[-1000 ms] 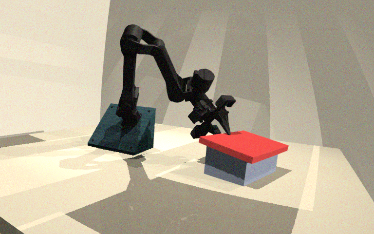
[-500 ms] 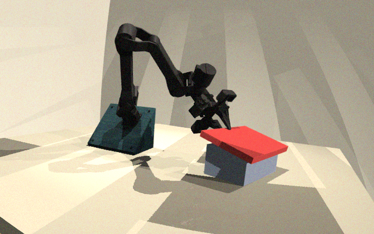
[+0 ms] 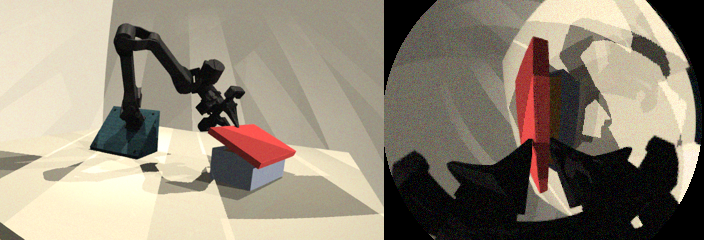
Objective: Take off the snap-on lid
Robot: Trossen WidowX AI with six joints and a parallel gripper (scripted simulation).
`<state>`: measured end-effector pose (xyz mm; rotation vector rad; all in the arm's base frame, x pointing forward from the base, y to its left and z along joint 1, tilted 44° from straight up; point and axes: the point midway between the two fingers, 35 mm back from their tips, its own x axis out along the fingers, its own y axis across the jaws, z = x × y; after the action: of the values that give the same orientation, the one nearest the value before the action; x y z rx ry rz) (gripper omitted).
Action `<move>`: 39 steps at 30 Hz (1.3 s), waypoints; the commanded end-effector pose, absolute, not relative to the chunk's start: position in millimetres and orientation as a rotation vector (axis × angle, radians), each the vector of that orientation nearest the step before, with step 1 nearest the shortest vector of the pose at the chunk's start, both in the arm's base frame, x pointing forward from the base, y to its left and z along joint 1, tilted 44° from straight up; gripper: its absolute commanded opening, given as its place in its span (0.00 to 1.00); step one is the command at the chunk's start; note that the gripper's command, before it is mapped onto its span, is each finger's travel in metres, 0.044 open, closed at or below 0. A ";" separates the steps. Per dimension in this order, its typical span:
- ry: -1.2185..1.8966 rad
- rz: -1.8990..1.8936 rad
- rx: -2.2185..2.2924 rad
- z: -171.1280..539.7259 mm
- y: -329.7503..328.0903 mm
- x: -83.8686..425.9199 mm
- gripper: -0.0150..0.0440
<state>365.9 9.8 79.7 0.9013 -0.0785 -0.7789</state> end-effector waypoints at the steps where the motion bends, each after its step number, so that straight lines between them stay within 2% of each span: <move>1: -0.093 -0.767 0.917 89.8 16.2 369.6 0.25; 39: -0.092 -0.767 0.919 129.7 47.0 379.9 0.25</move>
<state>378.5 40.3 119.5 0.8977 -0.0767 -0.7816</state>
